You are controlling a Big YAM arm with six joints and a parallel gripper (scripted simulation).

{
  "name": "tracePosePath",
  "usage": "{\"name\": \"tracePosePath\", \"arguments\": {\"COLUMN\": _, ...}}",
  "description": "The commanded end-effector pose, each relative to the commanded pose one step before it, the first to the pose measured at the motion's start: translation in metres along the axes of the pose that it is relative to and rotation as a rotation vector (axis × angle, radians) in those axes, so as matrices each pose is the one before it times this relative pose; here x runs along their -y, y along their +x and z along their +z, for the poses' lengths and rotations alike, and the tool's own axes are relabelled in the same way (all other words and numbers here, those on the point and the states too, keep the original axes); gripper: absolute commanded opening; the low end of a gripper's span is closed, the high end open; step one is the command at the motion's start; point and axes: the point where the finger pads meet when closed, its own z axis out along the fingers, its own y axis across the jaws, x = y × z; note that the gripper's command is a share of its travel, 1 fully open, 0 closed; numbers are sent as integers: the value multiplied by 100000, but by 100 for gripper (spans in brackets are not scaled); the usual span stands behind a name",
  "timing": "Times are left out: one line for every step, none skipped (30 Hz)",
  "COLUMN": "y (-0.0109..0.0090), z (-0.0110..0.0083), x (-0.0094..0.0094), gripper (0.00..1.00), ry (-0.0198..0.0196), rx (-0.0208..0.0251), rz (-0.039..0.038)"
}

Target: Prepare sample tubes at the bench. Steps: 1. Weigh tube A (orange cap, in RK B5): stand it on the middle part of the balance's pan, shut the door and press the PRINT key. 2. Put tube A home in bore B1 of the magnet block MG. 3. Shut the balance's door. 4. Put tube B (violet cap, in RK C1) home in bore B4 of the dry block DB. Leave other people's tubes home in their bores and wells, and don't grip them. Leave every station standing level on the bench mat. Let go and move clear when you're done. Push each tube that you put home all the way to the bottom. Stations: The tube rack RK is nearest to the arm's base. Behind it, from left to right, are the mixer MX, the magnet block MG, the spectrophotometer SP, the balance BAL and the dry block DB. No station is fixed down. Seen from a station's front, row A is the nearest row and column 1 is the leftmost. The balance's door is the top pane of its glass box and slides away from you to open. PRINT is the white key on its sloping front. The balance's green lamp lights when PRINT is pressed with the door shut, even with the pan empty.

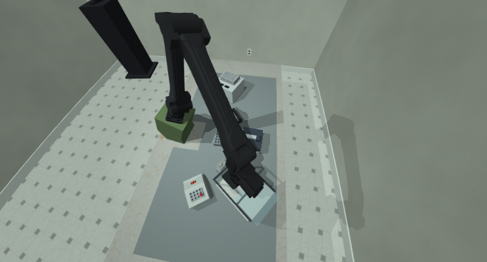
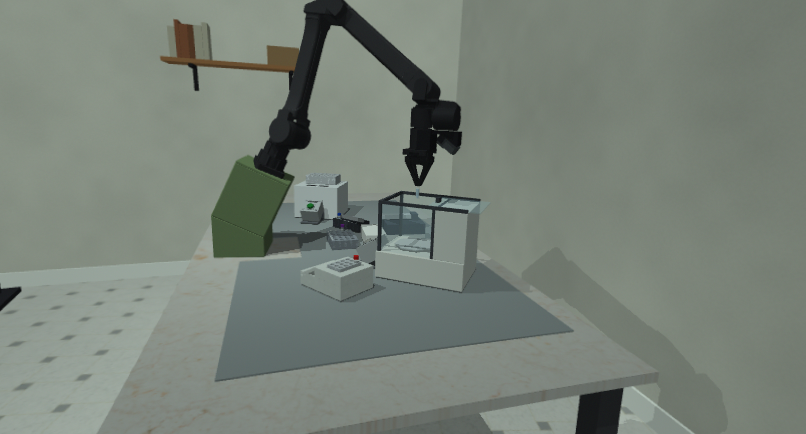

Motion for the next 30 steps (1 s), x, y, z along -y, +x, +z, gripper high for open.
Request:
{"name": "tracePosePath", "arguments": {"y": -2297, "z": -3475, "x": 217, "gripper": 9, "ry": 799, "rx": 6905, "rz": -1179}}
{"name": "tracePosePath", "arguments": {"y": -6, "z": -174, "x": -1, "gripper": 9, "ry": 7, "rx": 10, "rz": -6}}
{"name": "tracePosePath", "arguments": {"y": 0, "z": 0, "x": 0, "gripper": 9, "ry": 0, "rx": 0, "rz": 0}}
{"name": "tracePosePath", "arguments": {"y": 0, "z": 0, "x": 0, "gripper": 9, "ry": 0, "rx": 0, "rz": 0}}
{"name": "tracePosePath", "arguments": {"y": 521, "z": 178, "x": 31, "gripper": 9, "ry": -109, "rx": -1080, "rz": 940}}
{"name": "tracePosePath", "arguments": {"y": -526, "z": -532, "x": -38, "gripper": 9, "ry": 122, "rx": 1099, "rz": -699}}
{"name": "tracePosePath", "arguments": {"y": -5, "z": -174, "x": -1, "gripper": 9, "ry": 7, "rx": 9, "rz": -259}}
{"name": "tracePosePath", "arguments": {"y": -5, "z": -174, "x": -1, "gripper": 9, "ry": 8, "rx": 9, "rz": -6}}
{"name": "tracePosePath", "arguments": {"y": -5, "z": -174, "x": -1, "gripper": 9, "ry": 8, "rx": 9, "rz": -6}}
{"name": "tracePosePath", "arguments": {"y": -5, "z": -174, "x": -1, "gripper": 9, "ry": 8, "rx": 9, "rz": -6}}
{"name": "tracePosePath", "arguments": {"y": -5, "z": -174, "x": -1, "gripper": 9, "ry": 8, "rx": 9, "rz": -6}}
{"name": "tracePosePath", "arguments": {"y": -5, "z": -115, "x": 4, "gripper": 9, "ry": 6, "rx": 6, "rz": 27}}
{"name": "tracePosePath", "arguments": {"y": -3, "z": -21, "x": 4, "gripper": 9, "ry": 2, "rx": 1, "rz": 284}}
{"name": "tracePosePath", "arguments": {"y": 105, "z": 79, "x": 4, "gripper": 9, "ry": -23, "rx": -221, "rz": 300}}
{"name": "tracePosePath", "arguments": {"y": 427, "z": 301, "x": 37, "gripper": 9, "ry": -97, "rx": -878, "rz": 258}}
{"name": "tracePosePath", "arguments": {"y": 39, "z": 178, "x": 50, "gripper": 9, "ry": 12, "rx": -113, "rz": 25}}
{"name": "tracePosePath", "arguments": {"y": 505, "z": 1168, "x": -308, "gripper": 9, "ry": -463, "rx": -2219, "rz": -113}}
{"name": "tracePosePath", "arguments": {"y": 0, "z": 0, "x": 0, "gripper": 9, "ry": 0, "rx": 0, "rz": 0}}
{"name": "tracePosePath", "arguments": {"y": 0, "z": 0, "x": 0, "gripper": 9, "ry": 0, "rx": 0, "rz": 0}}
{"name": "tracePosePath", "arguments": {"y": 0, "z": 0, "x": 0, "gripper": 9, "ry": 0, "rx": 0, "rz": 0}}
{"name": "tracePosePath", "arguments": {"y": 0, "z": 0, "x": 0, "gripper": 9, "ry": 0, "rx": 0, "rz": 0}}
{"name": "tracePosePath", "arguments": {"y": 0, "z": 0, "x": 0, "gripper": 9, "ry": 0, "rx": 0, "rz": 0}}
{"name": "tracePosePath", "arguments": {"y": -2284, "z": -1882, "x": 807, "gripper": 9, "ry": 3562, "rx": 7701, "rz": 1751}}
{"name": "tracePosePath", "arguments": {"y": -802, "z": -487, "x": 309, "gripper": 9, "ry": 2213, "rx": 2996, "rz": 673}}
{"name": "tracePosePath", "arguments": {"y": -753, "z": -228, "x": 362, "gripper": 9, "ry": 2173, "rx": 2484, "rz": 798}}
{"name": "tracePosePath", "arguments": {"y": -225, "z": 1550, "x": 706, "gripper": 9, "ry": 729, "rx": -2697, "rz": 1073}}
{"name": "tracePosePath", "arguments": {"y": -571, "z": -114, "x": 282, "gripper": 9, "ry": 35, "rx": 12, "rz": -11}}
{"name": "tracePosePath", "arguments": {"y": -94, "z": -18, "x": 33, "gripper": 9, "ry": 4, "rx": 2, "rz": -1}}
{"name": "tracePosePath", "arguments": {"y": -736, "z": -177, "x": 410, "gripper": 9, "ry": 2126, "rx": 2416, "rz": 1047}}
{"name": "tracePosePath", "arguments": {"y": -742, "z": -150, "x": 405, "gripper": 9, "ry": 2124, "rx": 2414, "rz": 1049}}
